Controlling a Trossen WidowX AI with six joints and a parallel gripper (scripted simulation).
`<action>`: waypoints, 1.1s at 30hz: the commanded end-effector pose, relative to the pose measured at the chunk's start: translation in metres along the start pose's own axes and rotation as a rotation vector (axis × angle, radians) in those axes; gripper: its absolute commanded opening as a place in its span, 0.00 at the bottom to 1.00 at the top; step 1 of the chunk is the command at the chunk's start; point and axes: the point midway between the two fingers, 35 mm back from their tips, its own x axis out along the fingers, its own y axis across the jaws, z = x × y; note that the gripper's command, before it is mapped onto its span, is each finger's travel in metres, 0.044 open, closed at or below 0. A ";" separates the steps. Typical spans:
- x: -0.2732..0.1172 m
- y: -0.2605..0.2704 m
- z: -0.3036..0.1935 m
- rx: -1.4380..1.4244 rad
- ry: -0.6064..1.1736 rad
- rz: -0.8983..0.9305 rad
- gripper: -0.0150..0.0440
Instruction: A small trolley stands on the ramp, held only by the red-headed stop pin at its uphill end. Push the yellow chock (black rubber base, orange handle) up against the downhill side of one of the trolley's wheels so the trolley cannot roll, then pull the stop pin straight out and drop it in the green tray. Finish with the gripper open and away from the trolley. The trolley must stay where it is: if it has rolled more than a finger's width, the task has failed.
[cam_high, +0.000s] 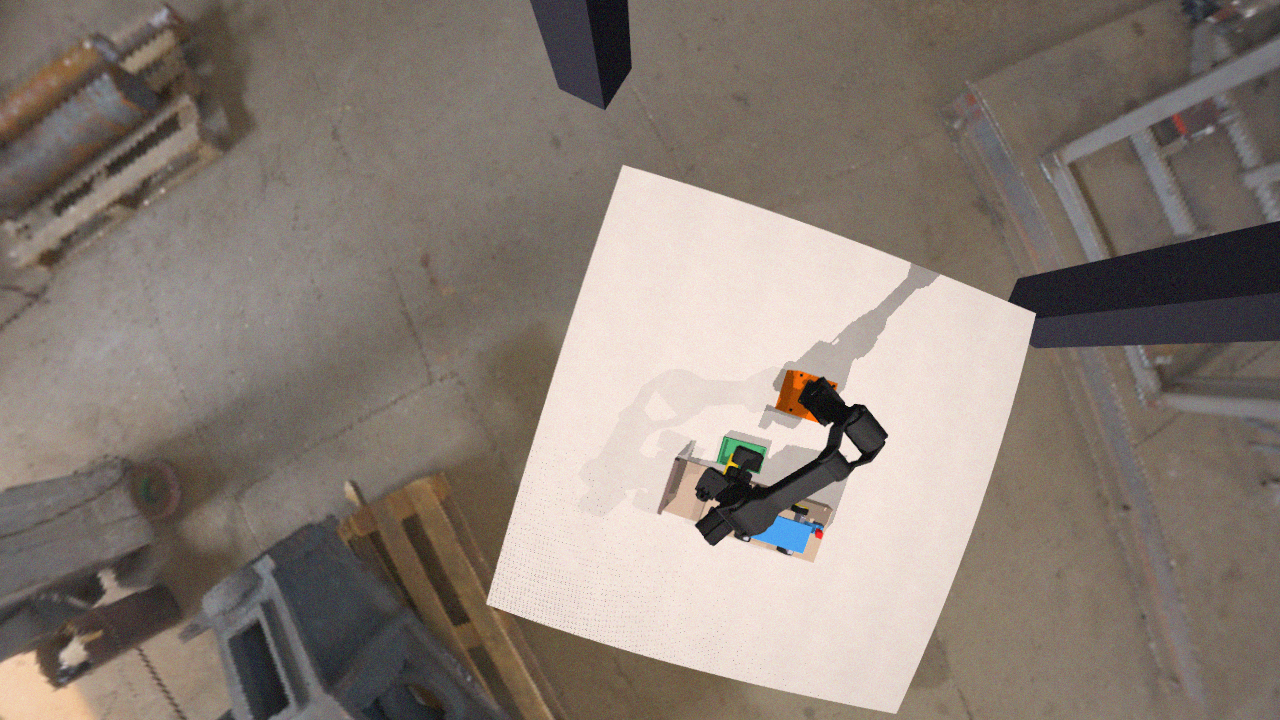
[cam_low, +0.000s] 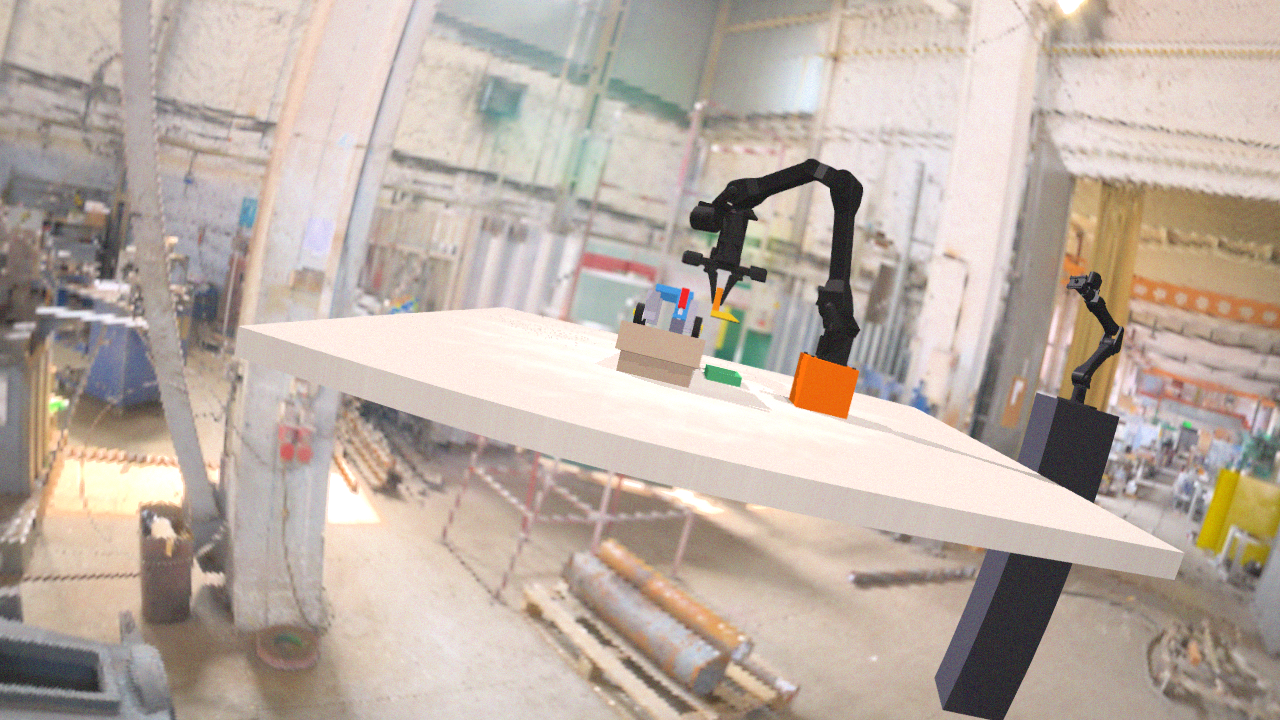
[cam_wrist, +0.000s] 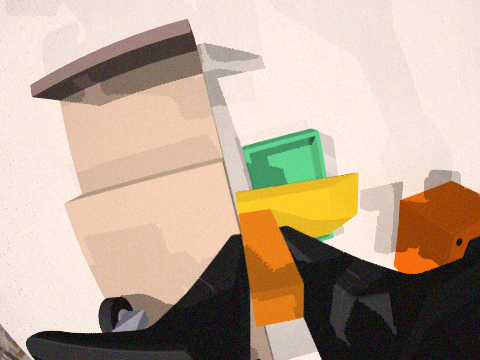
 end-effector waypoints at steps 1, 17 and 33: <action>-0.001 0.002 0.002 0.109 0.004 0.000 0.25; -0.001 0.002 0.005 0.679 0.037 -0.022 0.25; -0.001 0.002 0.007 1.254 0.065 -0.053 0.25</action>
